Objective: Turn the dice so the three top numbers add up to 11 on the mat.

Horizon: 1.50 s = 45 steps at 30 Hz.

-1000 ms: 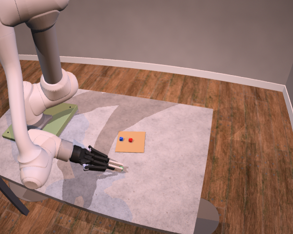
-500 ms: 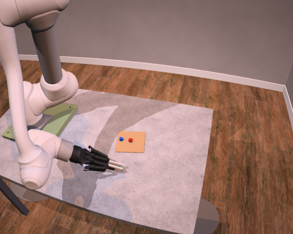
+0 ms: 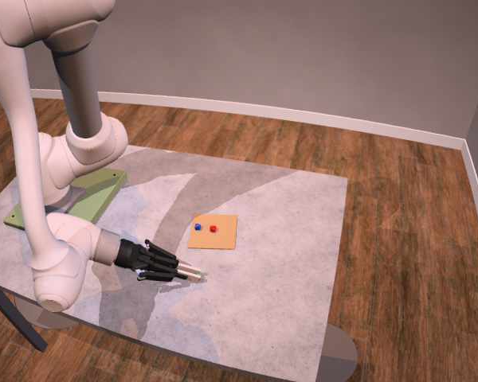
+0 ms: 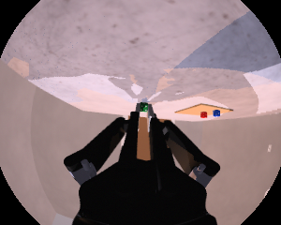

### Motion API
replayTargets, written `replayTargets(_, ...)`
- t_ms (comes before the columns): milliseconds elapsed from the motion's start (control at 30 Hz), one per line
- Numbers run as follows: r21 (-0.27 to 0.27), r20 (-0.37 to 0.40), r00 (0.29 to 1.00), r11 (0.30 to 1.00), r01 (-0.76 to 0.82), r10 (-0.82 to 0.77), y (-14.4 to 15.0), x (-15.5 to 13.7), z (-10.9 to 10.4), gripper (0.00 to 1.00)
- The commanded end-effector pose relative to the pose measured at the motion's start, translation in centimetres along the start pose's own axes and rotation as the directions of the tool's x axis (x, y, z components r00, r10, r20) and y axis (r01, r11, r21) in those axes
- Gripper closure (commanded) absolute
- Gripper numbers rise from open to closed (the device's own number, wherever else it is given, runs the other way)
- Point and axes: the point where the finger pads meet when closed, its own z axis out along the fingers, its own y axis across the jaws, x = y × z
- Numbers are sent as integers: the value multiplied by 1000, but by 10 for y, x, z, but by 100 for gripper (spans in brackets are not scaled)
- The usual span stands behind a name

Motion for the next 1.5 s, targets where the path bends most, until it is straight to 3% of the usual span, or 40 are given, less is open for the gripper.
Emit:
replayTargets(0,3,3,1000,1000,-1,1,-1,2,-1,93)
replayTargets(1200,3,3,1000,1000,-1,1,-1,2,-1,93)
replayTargets(1467,3,3,1000,1000,-1,1,-1,2,-1,89)
